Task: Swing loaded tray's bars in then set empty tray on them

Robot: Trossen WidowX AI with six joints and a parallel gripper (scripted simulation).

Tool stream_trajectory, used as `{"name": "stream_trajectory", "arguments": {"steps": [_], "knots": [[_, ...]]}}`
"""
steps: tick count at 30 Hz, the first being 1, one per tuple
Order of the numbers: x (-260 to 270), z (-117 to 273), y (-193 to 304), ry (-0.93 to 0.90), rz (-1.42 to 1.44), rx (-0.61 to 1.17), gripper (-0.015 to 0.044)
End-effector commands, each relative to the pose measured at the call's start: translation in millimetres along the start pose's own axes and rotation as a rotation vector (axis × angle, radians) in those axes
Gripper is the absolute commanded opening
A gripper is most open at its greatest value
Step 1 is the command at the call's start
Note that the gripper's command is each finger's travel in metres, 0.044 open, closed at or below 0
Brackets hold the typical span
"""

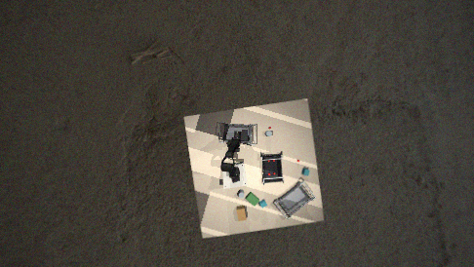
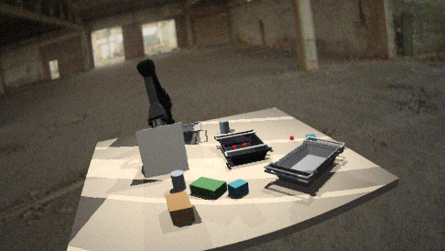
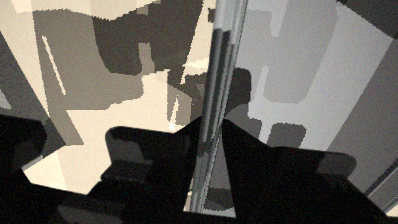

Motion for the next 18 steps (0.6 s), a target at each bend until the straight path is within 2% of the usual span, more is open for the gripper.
{"name": "stream_trajectory", "arguments": {"steps": [1,11,18], "knots": [[-2,17,1,0.005,0.000,0.001,0.0000],[0,65,0,0.005,0.001,0.002,0.0000],[1,68,0,0.005,0.001,0.002,0.0000]]}}
Point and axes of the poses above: the point midway between the two fingers, 35 mm back from their tips, its own z axis back along the fingers, its own x axis across the jaws, y = z × x, the point moved 1 cm from there along z, back along the fingers, and after that the axes turned 10 degrees about -z, right-handed, at the moved point
